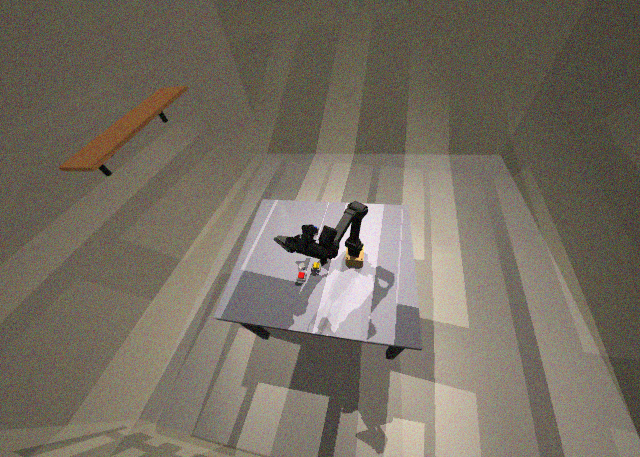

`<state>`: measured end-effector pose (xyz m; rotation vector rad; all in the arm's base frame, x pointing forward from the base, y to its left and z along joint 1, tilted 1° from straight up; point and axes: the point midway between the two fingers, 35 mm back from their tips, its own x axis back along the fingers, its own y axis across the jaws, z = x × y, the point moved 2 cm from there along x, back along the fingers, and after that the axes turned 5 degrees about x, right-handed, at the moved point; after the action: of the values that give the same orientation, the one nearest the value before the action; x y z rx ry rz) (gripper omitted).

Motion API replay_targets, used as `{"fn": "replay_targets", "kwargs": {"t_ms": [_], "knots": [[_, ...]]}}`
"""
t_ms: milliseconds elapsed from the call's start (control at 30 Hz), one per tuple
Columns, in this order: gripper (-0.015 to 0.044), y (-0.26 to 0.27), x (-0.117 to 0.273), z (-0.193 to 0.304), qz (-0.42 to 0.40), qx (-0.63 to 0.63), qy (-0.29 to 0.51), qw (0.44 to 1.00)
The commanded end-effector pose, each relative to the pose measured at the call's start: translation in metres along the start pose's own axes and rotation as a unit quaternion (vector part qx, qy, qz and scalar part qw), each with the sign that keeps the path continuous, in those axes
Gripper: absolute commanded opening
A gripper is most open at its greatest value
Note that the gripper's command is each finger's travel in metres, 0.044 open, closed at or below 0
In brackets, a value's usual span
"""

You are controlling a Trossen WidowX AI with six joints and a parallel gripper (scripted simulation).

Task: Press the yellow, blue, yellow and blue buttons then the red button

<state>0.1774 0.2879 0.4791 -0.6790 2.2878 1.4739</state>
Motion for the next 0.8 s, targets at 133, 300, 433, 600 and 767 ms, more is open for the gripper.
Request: {"fn": "replay_targets", "kwargs": {"t_ms": [133,300,433,600,767], "knots": [[0.0400,-0.045,-0.014,0.045,0.013,0.157,0.105,0.982],[0.0400,-0.118,-0.012,0.083,0.056,0.292,0.241,0.924],[0.0400,-0.168,-0.001,0.096,0.094,0.349,0.328,0.873],[0.0400,-0.232,0.027,0.099,0.155,0.392,0.440,0.793],[0.0400,-0.291,0.070,0.086,0.229,0.400,0.550,0.696]]}}
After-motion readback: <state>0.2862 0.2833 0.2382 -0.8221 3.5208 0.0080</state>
